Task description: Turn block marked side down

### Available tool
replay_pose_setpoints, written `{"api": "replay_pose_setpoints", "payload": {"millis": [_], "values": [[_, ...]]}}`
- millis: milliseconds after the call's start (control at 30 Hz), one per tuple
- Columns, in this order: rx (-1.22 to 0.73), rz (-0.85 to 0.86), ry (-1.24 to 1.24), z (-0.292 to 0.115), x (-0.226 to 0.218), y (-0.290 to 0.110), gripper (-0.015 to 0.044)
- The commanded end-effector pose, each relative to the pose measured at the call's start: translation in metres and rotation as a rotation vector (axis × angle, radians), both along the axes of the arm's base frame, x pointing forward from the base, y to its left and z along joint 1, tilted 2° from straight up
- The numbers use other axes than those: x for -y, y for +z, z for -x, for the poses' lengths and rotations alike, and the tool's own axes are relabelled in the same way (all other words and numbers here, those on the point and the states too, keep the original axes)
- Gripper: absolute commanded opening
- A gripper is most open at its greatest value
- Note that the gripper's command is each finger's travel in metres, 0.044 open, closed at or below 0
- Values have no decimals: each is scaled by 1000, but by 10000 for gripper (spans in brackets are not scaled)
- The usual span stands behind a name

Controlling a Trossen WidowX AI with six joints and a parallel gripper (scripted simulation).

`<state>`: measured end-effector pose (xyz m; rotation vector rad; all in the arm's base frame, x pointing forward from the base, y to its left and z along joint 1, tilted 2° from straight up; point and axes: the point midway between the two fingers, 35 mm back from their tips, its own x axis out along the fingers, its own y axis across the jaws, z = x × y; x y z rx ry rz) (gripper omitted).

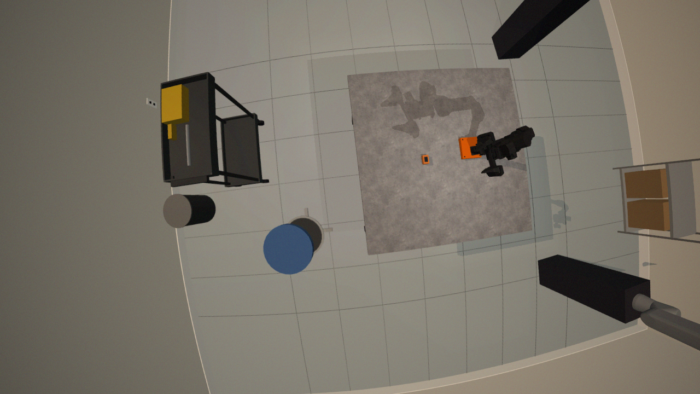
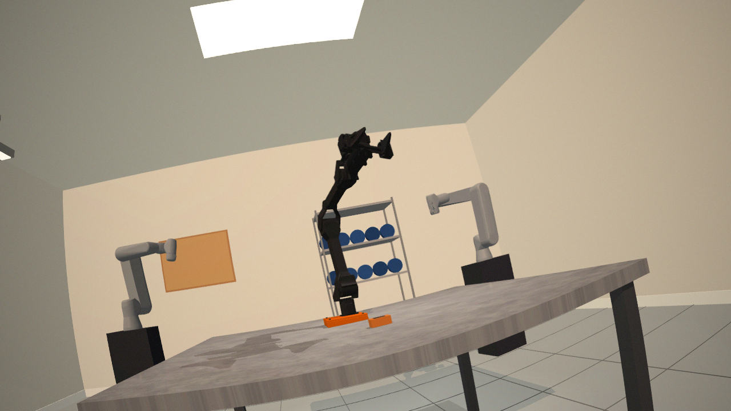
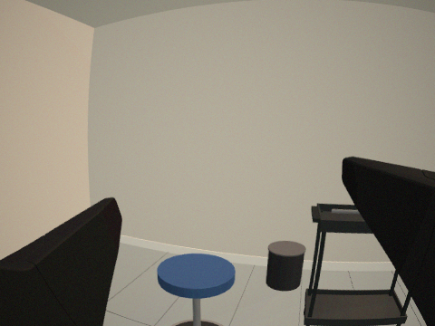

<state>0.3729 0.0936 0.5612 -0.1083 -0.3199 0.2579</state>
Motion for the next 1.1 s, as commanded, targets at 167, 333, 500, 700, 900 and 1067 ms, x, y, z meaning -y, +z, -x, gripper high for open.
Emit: {"api": "replay_pose_setpoints", "payload": {"millis": [167, 333, 500, 700, 900, 1067], "values": [[-497, 49, -68, -74, 14, -140, 440], [-778, 58, -112, -89, 29, -220, 440], [-1087, 57, -167, -85, 49, -301, 440], [-1471, 47, -240, -56, 73, -387, 440], [-1845, 29, -313, -11, 94, -447, 440], [-1856, 29, -315, -9, 94, -449, 440]]}}
